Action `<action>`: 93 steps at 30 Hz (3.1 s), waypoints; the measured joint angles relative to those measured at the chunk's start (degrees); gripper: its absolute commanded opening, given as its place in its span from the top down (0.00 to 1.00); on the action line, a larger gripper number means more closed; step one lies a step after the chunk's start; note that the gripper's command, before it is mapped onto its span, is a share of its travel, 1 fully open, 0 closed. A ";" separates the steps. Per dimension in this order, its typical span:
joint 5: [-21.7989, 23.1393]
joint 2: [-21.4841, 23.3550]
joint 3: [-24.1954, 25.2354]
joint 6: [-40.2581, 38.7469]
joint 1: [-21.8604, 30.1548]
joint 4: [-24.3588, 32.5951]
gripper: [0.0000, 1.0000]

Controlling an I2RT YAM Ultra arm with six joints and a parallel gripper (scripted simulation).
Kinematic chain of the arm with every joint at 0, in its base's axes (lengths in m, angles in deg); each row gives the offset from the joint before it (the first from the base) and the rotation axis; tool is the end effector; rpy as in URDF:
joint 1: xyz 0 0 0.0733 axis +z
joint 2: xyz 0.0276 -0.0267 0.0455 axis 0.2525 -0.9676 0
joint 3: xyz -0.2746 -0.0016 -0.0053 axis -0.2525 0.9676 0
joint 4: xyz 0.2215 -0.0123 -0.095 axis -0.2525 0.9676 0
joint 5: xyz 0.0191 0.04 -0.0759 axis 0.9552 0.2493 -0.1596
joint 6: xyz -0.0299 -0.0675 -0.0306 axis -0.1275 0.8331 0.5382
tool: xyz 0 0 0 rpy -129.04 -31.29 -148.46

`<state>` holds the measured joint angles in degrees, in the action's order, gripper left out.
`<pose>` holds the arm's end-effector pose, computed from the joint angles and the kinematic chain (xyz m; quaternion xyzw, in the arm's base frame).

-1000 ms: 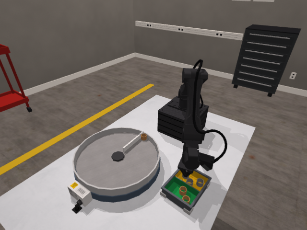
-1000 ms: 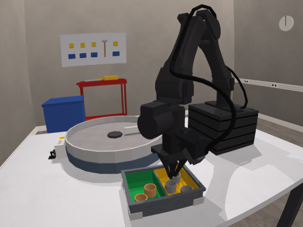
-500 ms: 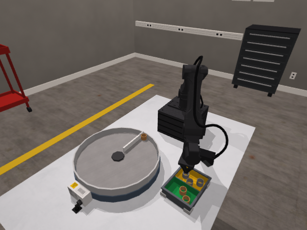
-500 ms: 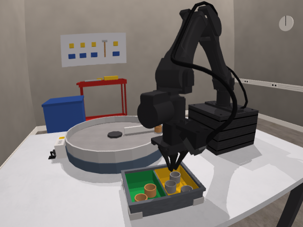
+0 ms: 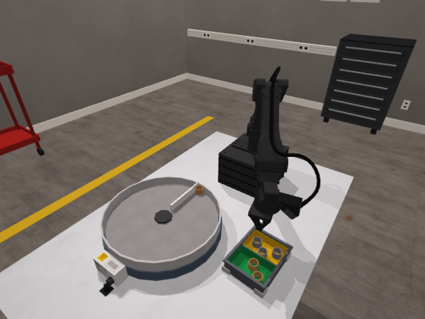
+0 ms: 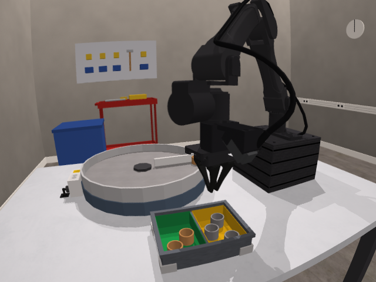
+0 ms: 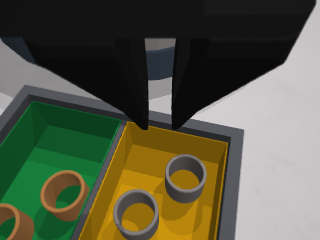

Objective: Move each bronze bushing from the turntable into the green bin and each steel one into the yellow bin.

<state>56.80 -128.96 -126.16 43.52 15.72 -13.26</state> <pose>0.3382 0.1990 0.0846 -0.7715 0.6361 -0.0051 0.0100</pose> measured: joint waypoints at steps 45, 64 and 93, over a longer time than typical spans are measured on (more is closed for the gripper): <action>0.00 0.09 -0.11 0.00 0.00 1.90 0.87; 0.00 0.09 -0.11 0.00 0.00 1.90 0.87; 0.00 0.09 -0.11 0.00 0.00 2.45 0.87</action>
<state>56.80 -128.87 -126.27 43.52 15.72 -10.81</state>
